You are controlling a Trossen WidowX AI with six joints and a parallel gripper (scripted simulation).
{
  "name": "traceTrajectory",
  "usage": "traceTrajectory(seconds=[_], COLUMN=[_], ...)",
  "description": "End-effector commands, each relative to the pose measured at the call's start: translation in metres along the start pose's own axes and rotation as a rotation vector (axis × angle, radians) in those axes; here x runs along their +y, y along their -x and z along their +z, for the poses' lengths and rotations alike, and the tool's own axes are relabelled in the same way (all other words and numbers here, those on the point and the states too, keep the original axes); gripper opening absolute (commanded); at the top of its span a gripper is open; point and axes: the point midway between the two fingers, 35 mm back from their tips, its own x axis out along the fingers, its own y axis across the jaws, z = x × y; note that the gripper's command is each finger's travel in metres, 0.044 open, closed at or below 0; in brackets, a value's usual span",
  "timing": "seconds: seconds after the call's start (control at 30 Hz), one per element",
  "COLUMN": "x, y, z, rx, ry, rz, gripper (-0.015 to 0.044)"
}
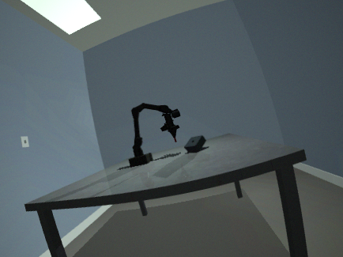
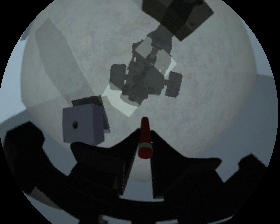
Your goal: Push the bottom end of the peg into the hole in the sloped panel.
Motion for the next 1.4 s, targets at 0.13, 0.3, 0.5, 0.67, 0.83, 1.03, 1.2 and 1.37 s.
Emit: traceTrajectory(seconds=[0.13,0.3,0.5,0.67,0.83,1.03,1.2,1.37], x=[0.012,0.019,0.027,0.034,0.042,0.050,0.058,0.065], y=[0.003,0.005,0.008,0.010,0.012,0.015,0.018,0.020], z=[-0.005,-0.006,-0.008,-0.009,-0.010,-0.012,-0.012,-0.013], rx=[0.025,0.039,0.056,0.071,0.086,0.105,0.120,0.136], ry=[-0.019,-0.032,-0.047,-0.059,-0.071,-0.085,-0.097,-0.108], rz=[-0.016,-0.023,-0.031,-0.038,-0.043,-0.050,-0.055,-0.059], gripper=[0.0000,0.0000,0.0000,0.0000,0.0000,0.0000,0.0000,0.0000])
